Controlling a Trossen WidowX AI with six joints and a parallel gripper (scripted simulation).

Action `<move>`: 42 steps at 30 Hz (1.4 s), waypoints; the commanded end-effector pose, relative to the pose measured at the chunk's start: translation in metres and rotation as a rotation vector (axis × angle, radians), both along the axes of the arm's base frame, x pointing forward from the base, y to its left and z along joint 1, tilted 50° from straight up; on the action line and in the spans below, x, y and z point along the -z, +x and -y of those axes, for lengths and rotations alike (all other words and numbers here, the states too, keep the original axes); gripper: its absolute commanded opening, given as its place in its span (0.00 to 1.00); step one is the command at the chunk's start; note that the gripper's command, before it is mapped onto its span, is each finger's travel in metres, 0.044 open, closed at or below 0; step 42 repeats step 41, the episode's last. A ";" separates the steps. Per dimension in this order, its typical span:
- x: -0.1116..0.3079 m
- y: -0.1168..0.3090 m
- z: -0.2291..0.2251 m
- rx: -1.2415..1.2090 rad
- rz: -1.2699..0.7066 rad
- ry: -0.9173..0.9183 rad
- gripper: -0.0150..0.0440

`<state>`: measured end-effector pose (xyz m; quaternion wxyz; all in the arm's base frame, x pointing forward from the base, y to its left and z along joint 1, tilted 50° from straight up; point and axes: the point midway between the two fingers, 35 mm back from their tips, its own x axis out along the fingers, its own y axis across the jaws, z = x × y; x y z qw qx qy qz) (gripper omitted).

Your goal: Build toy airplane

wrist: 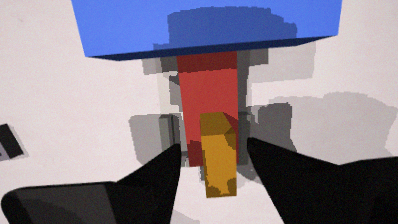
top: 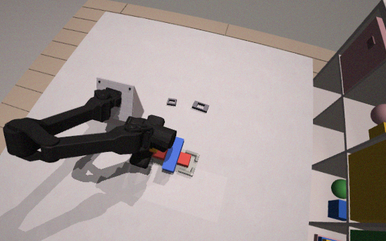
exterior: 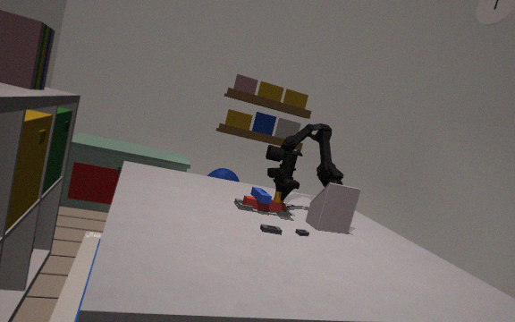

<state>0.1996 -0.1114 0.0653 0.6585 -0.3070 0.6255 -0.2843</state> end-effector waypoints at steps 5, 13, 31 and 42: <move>-0.004 0.001 -0.006 0.000 0.001 0.005 0.69; -0.057 -0.004 -0.069 -0.001 -0.004 -0.001 0.69; -0.057 0.000 -0.071 0.000 -0.003 -0.003 0.69; -0.058 0.001 -0.071 0.000 -0.003 -0.003 0.69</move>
